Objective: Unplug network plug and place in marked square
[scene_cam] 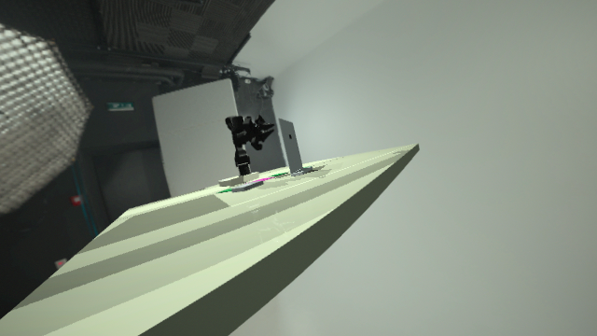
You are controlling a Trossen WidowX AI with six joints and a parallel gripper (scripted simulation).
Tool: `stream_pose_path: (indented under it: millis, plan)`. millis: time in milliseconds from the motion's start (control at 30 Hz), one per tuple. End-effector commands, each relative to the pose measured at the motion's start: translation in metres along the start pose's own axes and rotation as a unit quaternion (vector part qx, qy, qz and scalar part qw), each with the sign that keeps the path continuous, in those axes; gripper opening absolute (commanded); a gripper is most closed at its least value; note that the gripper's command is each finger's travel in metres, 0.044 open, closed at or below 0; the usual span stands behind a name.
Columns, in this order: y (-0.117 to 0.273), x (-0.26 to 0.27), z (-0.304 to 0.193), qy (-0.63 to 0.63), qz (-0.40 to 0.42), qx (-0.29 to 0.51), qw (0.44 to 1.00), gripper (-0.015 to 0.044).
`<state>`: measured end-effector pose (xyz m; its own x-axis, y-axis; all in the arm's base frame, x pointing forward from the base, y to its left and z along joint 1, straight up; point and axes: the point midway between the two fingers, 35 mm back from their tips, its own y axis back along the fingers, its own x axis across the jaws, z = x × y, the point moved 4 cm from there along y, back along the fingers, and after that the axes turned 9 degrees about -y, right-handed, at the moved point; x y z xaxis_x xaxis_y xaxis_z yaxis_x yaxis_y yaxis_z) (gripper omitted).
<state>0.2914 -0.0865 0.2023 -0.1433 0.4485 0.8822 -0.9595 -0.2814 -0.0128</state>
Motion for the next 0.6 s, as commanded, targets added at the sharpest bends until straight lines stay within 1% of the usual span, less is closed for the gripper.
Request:
stream_pose_path:
  millis: [0,267,567]
  plan:
    - [0.012,-0.016,-0.004,-0.062,0.005,0.021,0.998,0.0156]
    - [0.040,-0.042,-0.012,-0.183,0.011,0.058,0.981,0.0156]
    - [0.073,-0.060,-0.029,-0.306,0.011,0.103,0.946,0.0156]
